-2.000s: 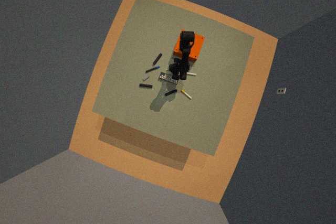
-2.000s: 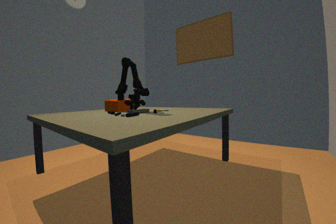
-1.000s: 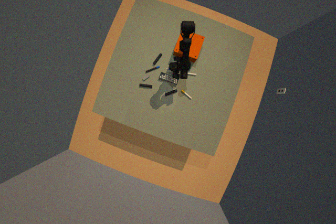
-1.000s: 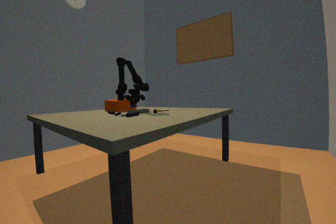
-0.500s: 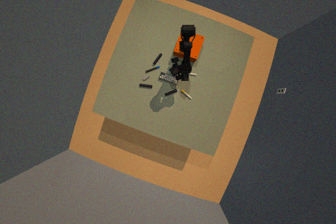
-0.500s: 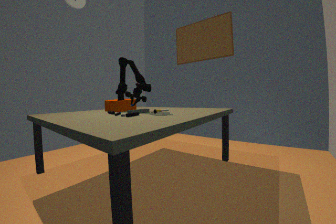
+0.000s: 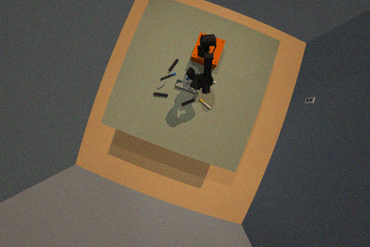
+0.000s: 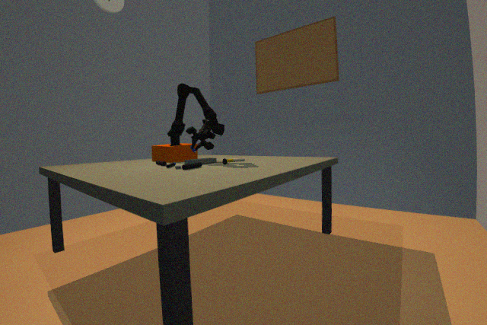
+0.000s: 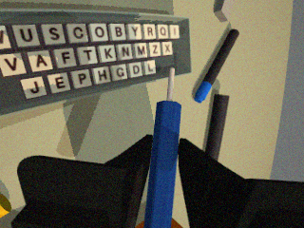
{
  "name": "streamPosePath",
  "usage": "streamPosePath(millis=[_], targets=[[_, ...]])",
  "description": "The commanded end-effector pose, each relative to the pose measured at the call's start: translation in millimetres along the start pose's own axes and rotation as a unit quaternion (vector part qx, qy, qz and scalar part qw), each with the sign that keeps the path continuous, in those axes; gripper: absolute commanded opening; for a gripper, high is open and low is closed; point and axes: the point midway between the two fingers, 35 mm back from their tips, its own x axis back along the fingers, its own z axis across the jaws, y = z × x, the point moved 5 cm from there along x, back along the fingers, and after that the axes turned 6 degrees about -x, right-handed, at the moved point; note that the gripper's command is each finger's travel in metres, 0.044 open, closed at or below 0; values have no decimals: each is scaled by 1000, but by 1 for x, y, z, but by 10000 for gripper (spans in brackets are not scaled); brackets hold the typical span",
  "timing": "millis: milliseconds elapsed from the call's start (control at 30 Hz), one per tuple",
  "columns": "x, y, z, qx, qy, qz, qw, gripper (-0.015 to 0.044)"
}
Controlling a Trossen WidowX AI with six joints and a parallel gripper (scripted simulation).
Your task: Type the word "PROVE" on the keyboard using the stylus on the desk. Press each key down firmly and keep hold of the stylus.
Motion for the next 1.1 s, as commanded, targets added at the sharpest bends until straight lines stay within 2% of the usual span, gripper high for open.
streamPosePath(millis=[0,267,533,800,1067], targets=[[5,5,3,75,-15,-1,997,0],[14,13,8,254,-50,8,966,0],[23,21,15,424,-83,24,901,0],[33,29,23,579,-112,49,806,0],[43,36,31,714,-135,80,683,0]])
